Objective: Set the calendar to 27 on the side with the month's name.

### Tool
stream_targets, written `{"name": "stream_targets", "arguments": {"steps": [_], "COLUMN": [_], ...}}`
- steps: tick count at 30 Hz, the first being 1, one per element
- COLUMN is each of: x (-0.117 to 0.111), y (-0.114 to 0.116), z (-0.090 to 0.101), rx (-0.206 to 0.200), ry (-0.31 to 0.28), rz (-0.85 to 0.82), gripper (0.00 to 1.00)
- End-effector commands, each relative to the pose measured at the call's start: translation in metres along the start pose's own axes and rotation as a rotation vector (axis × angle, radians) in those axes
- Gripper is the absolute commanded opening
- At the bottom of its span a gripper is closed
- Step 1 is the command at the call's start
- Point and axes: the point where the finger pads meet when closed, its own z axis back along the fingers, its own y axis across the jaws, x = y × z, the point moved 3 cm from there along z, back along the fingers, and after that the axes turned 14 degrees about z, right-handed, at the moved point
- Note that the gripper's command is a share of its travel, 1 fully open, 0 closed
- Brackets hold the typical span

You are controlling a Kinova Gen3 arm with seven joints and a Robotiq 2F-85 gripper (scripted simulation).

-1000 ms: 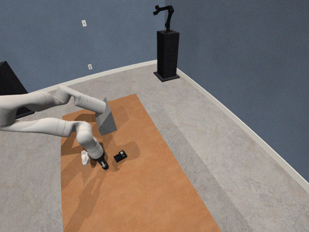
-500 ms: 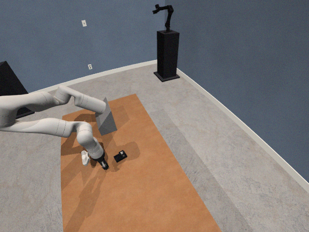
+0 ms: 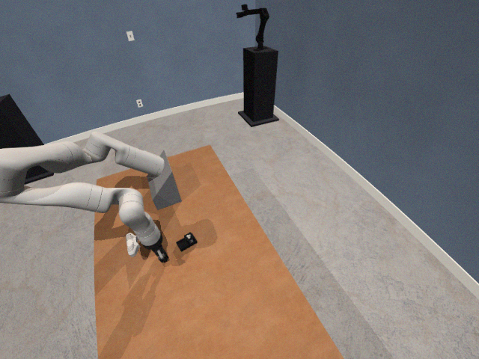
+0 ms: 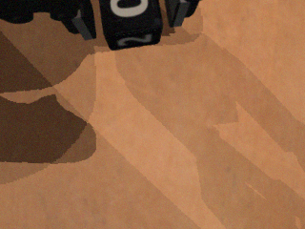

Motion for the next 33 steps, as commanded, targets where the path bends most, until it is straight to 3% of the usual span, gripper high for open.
{"name": "stream_targets", "arguments": {"steps": [1, 7, 8, 33], "x": [0.0000, 0.0000, 0.0000, 0.0000], "y": [-0.0005, -0.0005, -0.0005, -0.0005], "z": [0.0006, 0.0006, 0.0006, 0.0006], "rx": [-0.002, -0.002, -0.002, -0.002], "ry": [0.000, 0.000, 0.000, 0.000], "rz": [0.000, 0.000, 0.000, 0.000], "gripper": [0.48, 0.48, 0.28, 0.28]}}
